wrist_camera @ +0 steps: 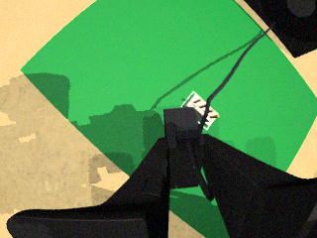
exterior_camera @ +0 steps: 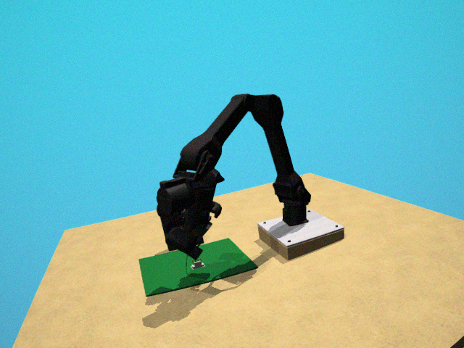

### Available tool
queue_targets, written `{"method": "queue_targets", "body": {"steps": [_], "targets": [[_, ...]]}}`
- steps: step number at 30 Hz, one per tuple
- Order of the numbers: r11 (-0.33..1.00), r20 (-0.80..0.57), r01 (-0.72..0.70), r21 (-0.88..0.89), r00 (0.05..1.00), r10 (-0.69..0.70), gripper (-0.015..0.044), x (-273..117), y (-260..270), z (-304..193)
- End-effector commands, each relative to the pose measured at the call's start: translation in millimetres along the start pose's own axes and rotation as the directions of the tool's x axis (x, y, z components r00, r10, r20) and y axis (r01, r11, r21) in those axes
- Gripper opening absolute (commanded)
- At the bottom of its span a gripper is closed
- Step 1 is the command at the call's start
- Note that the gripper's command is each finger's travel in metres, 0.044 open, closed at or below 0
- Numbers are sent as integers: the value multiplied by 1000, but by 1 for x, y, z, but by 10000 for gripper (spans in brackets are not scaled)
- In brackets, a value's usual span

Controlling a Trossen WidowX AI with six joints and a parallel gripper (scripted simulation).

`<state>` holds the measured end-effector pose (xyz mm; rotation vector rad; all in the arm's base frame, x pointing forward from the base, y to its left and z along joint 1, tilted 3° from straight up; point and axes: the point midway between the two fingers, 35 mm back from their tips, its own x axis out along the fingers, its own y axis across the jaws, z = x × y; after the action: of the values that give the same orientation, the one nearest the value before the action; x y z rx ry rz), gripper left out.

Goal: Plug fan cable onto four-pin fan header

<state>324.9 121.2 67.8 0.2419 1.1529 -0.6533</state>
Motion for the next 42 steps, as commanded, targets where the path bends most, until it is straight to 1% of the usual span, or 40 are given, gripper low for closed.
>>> {"method": "queue_targets", "body": {"steps": [1, 11, 21, 31, 42], "targets": [[1000, 57, 16, 4, 998, -16, 0, 4, -1, -2], [1000, 199, 26, 17, 980, -29, 0, 6, 0, -5], [999, 338, 21, 33, 941, -31, 0, 5, 1, -9], [999, 471, -2, 50, 882, -22, 0, 1, 2, -13], [997, 605, -45, 63, 796, -2, 0, -7, 1, -18]]}}
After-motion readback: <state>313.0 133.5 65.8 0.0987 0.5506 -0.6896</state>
